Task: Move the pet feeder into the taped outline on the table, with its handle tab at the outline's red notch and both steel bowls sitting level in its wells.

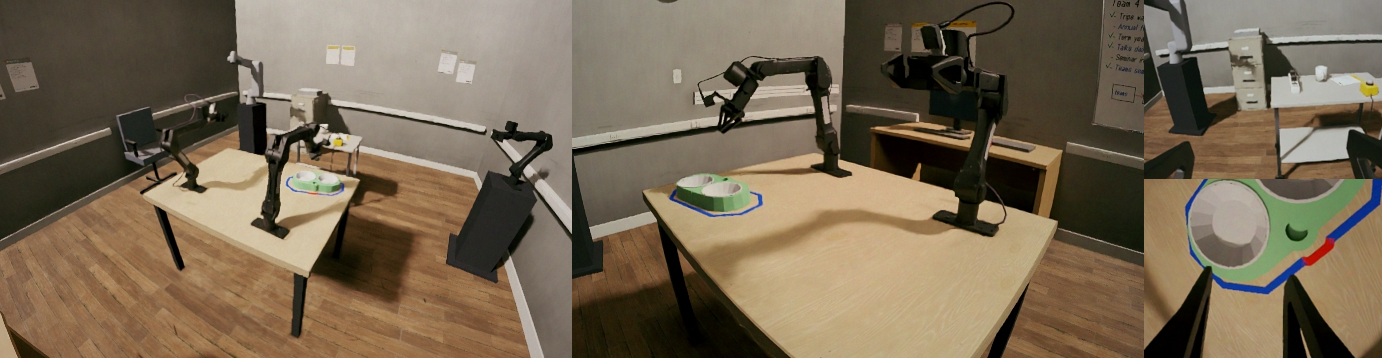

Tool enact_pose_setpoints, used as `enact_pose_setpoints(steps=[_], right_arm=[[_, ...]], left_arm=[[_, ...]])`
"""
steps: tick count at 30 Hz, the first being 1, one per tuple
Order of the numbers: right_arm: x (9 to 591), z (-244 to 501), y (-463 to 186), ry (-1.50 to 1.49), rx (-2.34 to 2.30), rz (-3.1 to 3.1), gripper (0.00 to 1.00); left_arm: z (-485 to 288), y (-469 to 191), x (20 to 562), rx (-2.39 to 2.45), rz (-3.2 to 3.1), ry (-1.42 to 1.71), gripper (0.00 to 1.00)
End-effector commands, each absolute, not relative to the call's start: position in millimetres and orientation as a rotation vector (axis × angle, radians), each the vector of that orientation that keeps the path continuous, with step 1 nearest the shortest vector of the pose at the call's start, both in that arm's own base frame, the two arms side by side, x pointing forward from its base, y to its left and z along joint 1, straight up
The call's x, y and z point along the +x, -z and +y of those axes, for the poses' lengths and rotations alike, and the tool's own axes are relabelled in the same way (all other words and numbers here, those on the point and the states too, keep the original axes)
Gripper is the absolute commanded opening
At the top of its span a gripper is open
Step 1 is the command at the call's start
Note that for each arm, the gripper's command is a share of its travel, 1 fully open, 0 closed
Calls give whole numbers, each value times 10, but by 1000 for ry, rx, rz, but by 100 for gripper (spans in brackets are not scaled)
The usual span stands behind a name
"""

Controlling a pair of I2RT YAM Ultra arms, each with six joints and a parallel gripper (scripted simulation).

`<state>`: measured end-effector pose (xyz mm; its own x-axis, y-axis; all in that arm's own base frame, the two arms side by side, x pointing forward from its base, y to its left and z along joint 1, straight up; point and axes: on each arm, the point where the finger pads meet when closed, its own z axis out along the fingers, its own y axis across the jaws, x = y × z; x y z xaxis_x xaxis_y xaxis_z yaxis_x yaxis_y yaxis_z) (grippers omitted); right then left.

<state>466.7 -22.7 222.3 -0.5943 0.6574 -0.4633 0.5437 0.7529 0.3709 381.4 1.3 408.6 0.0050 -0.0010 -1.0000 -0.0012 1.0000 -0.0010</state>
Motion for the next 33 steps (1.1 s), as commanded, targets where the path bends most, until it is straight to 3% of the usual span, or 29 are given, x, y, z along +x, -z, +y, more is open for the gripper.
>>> enact_pose_setpoints(steps=[1,2,15,16,23,26,27,30,33], right_arm=[[4775,-185,-2842,-260,640,2178,47],[4744,-290,-2424,-249,696,2231,47],[4458,-107,-3556,-165,290,1912,47],[4510,-178,-3180,-163,313,1960,47],[4132,-31,-3997,-85,111,1712,47],[4046,-36,-4106,-43,56,1638,47],[4219,-103,-3658,-48,85,1734,47],[3924,79,-4141,-48,2,1575,47],[3816,23,-4179,31,-52,1509,47]], left_arm=[[-57,-4182,3839,23,1554,12,100],[-61,-4205,3840,23,1545,13,100],[49,-4322,3768,-5,1506,-17,100],[67,-4316,3760,-11,1506,-21,100],[73,-4325,3734,-9,1502,-21,100],[32,-4200,3786,-2,1534,-8,100],[74,-4350,3712,-11,1495,-19,100],[72,-4345,3703,-10,1495,-19,100],[70,-4357,3687,-8,1491,-19,100]])
